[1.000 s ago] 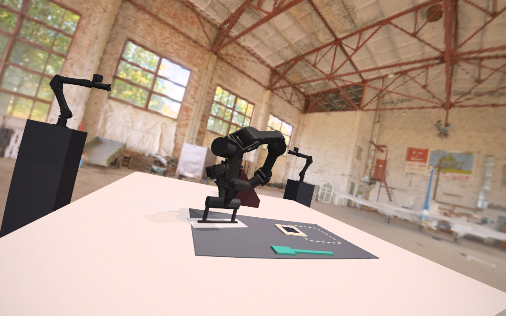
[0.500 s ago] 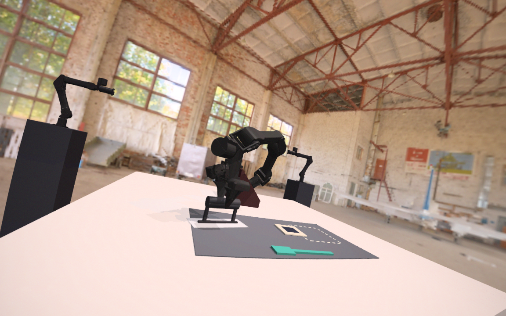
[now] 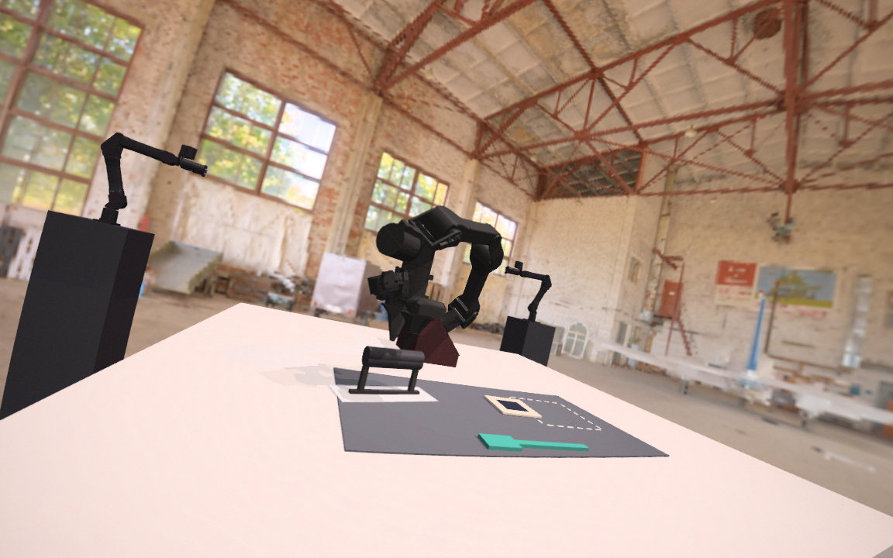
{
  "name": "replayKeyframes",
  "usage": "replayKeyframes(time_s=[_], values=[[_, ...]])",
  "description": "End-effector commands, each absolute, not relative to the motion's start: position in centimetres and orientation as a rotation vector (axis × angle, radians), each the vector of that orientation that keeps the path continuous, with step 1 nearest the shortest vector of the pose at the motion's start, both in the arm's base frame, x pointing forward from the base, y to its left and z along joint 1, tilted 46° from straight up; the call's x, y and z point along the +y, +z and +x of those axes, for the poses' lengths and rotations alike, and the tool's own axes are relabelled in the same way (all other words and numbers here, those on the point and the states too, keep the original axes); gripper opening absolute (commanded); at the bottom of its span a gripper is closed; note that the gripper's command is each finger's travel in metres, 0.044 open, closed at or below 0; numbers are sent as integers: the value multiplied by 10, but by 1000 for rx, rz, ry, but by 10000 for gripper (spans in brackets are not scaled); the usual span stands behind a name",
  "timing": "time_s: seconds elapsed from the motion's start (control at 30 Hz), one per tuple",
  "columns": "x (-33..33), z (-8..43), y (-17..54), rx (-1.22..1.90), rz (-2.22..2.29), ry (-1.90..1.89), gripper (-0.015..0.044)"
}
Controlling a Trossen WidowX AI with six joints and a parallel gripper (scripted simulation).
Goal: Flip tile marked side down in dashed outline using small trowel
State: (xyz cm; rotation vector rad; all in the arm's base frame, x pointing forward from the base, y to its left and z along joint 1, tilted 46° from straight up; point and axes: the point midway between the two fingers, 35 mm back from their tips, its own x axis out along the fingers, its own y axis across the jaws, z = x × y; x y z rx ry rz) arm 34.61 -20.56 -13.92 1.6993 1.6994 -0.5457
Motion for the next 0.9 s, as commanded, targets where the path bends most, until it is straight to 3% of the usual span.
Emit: replayKeyframes(time_s=[0.0,0.87], values=[[-214,344,-131,1696,1695,-548,270],[-214,345,-131,1607,1115,127,270]])
